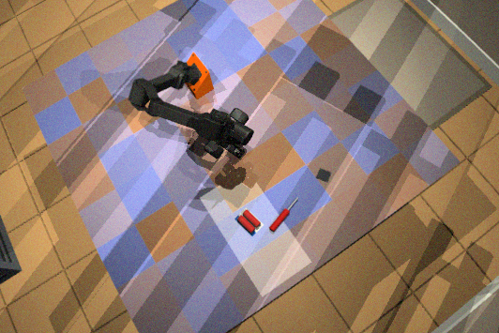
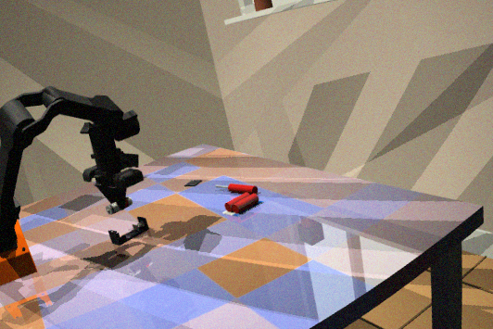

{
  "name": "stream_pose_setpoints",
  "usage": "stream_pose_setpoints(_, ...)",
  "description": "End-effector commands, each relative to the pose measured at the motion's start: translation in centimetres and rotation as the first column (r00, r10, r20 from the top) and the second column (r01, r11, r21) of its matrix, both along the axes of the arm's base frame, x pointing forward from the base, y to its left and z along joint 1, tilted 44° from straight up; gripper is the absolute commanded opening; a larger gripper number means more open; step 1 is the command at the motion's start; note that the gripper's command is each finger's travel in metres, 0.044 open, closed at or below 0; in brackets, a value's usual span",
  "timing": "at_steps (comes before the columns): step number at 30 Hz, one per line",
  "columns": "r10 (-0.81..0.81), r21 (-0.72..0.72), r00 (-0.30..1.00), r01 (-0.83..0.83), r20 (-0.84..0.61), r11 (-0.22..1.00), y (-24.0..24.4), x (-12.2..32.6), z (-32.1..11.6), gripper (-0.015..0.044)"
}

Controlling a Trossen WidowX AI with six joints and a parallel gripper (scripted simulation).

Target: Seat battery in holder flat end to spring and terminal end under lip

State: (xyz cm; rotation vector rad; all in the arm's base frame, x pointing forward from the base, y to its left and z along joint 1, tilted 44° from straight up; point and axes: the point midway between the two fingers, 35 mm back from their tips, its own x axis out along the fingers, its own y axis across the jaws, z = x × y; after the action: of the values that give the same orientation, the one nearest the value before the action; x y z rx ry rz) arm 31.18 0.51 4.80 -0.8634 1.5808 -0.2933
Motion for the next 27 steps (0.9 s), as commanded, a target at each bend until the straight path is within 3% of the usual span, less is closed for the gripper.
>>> stream_pose_setpoints(1, -0.036, -0.019, 0.999, 0.036, -0.031, 0.999, -0.7, 0.0, -0.5, 0.0081)
stream_pose_setpoints(12, -0.166, -0.088, 0.977, 0.155, -0.136, 0.984, -2.7, -0.4, -2.4, 0.0081)
stream_pose_setpoints(27, -0.226, -0.122, 0.957, 0.205, -0.184, 0.971, -3.1, 0.0, -2.9, 0.0081)
